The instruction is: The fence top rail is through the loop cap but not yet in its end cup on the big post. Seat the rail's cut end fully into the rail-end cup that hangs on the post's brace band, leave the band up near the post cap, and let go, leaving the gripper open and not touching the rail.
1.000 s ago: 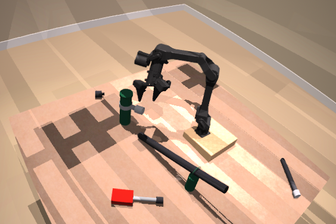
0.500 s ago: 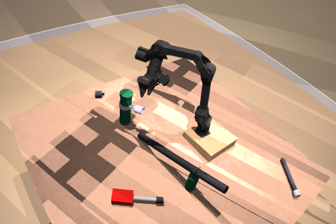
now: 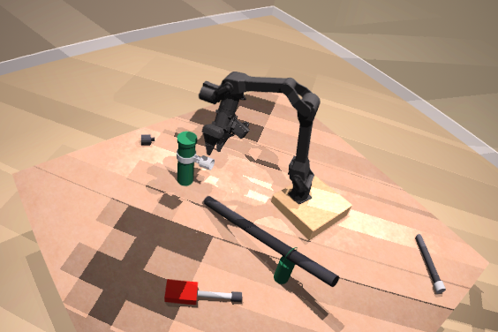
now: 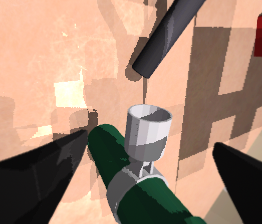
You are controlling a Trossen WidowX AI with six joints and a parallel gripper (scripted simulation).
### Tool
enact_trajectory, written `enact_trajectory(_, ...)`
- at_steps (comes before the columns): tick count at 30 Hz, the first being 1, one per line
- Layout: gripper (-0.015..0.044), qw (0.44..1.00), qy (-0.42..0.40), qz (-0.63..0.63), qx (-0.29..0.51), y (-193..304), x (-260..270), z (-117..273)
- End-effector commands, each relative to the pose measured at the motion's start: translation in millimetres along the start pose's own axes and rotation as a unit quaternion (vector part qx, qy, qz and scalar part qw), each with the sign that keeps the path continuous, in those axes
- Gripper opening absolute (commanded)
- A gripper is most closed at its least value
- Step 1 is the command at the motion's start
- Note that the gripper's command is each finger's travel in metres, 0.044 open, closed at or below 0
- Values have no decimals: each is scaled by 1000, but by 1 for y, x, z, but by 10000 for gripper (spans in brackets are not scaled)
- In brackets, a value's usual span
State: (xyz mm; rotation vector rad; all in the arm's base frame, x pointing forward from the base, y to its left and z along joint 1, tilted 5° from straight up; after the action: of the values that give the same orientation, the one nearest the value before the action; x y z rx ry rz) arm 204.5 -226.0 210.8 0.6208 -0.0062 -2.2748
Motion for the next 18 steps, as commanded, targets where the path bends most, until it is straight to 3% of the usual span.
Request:
enact_trajectory(1, 440, 1000, 0, 4, 3, -1, 2, -5)
enact_trajectory(18, 440, 1000, 0, 6, 2, 1, 3, -32)
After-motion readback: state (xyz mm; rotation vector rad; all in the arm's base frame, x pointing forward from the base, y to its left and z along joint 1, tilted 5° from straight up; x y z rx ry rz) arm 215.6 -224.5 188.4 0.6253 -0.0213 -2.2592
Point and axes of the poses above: the point midway between the two fingers, 35 mm back from their tips, its own z axis back along the fingers, its own x axis across the jaws, y = z × x, the point moved 4 cm from there along z, back along the fingers, and after that the axes turned 13 degrees about z, right-handed, at the moved point
